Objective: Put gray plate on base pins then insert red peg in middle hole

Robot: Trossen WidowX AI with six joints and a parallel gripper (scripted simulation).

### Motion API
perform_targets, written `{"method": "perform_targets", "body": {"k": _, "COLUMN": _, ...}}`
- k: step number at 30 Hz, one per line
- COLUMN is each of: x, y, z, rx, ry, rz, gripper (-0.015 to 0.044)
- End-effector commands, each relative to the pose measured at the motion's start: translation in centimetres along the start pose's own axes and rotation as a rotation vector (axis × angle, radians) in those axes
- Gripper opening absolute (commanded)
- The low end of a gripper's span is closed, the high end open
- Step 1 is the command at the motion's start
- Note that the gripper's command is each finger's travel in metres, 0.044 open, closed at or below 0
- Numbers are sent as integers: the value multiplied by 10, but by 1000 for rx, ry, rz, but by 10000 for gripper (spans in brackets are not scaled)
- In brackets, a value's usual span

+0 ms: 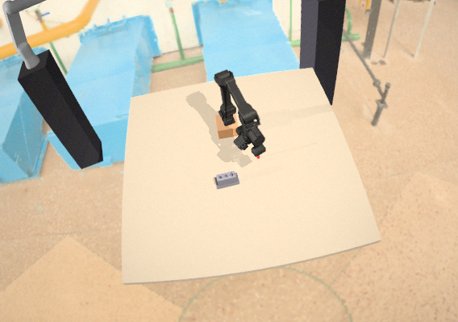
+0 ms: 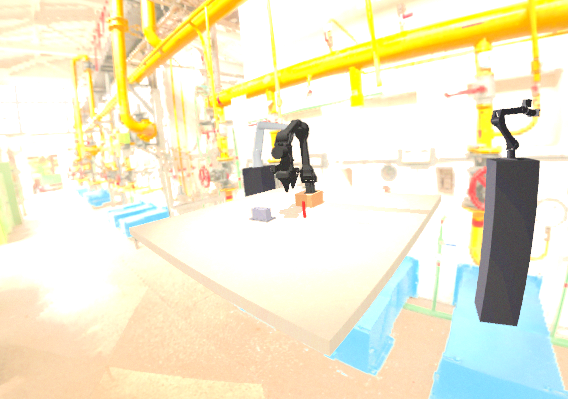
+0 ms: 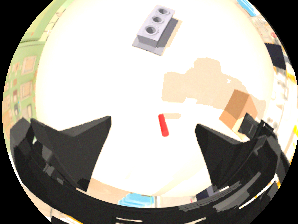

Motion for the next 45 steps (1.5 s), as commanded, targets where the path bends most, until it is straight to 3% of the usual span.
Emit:
{"method": "perform_targets", "body": {"k": 1, "x": 6, "y": -41, "z": -40, "rx": -100, "ry": -4, "rz": -7, "gripper": 440}}
{"method": "perform_targets", "body": {"k": 45, "x": 78, "y": -42, "z": -45, "rx": -112, "ry": -3, "rz": -6, "gripper": 440}}
Point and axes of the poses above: the point midway between the two fingers, 35 mm back from their tips, its own x axis out along the fingers, its own y axis across the jaws, z = x × y, the point moved 5 cm from there along -x, back along the fingers, and after that the axes turned 15 degrees about x, right-handed, at the moved point
